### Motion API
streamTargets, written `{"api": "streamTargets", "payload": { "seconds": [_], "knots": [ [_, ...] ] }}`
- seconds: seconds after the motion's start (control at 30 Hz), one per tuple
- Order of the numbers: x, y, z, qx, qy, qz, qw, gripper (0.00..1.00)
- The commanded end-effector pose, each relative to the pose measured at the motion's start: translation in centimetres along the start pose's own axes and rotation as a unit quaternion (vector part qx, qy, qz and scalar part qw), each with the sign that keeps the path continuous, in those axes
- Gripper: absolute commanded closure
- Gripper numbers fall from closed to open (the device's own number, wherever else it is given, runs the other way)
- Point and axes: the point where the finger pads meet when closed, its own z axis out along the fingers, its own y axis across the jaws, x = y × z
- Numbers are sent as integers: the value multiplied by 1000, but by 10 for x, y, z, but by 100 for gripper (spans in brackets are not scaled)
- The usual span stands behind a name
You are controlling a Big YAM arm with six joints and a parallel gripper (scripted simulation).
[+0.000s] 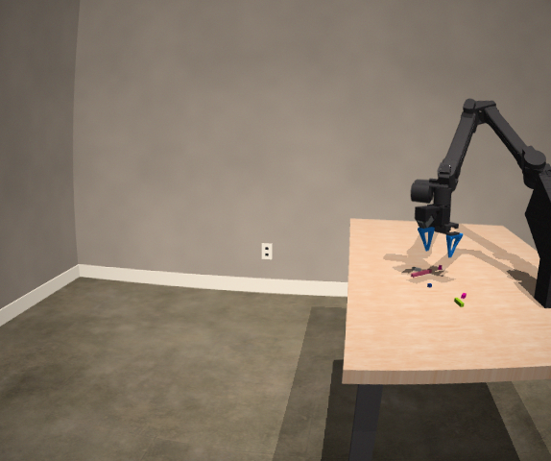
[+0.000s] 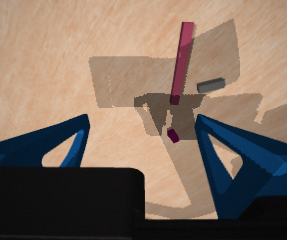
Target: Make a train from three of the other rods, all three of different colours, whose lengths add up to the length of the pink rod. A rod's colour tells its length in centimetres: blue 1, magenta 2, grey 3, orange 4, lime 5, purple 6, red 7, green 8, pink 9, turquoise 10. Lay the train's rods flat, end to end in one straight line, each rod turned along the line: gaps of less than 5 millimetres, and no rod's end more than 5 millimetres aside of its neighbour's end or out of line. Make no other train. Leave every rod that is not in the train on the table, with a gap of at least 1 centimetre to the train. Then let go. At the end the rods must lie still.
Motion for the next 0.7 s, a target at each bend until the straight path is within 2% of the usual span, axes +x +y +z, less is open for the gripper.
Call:
{"api": "streamTargets", "payload": {
  "seconds": [0.0, 0.13, 0.3, 0.4, 0.47, 0.5, 0.57, 0.6, 0.67],
  "knots": [
    [0, 0, 1, -1, -1, 31, 1000, 0],
    [0, 0, 1, -1, -1, 101, 995, 0],
    [0, 0, 0, -1, -1, 149, 989, 0],
    [-1, 0, 0, -1, -1, 204, 979, 0],
    [-1, 0, 0, -1, -1, 204, 979, 0],
    [-1, 0, 0, -1, -1, 233, 972, 0],
    [-1, 0, 0, -1, -1, 233, 972, 0],
    [-1, 0, 0, -1, -1, 265, 964, 0],
    [-1, 0, 0, -1, -1, 265, 964, 0]
  ]
}}
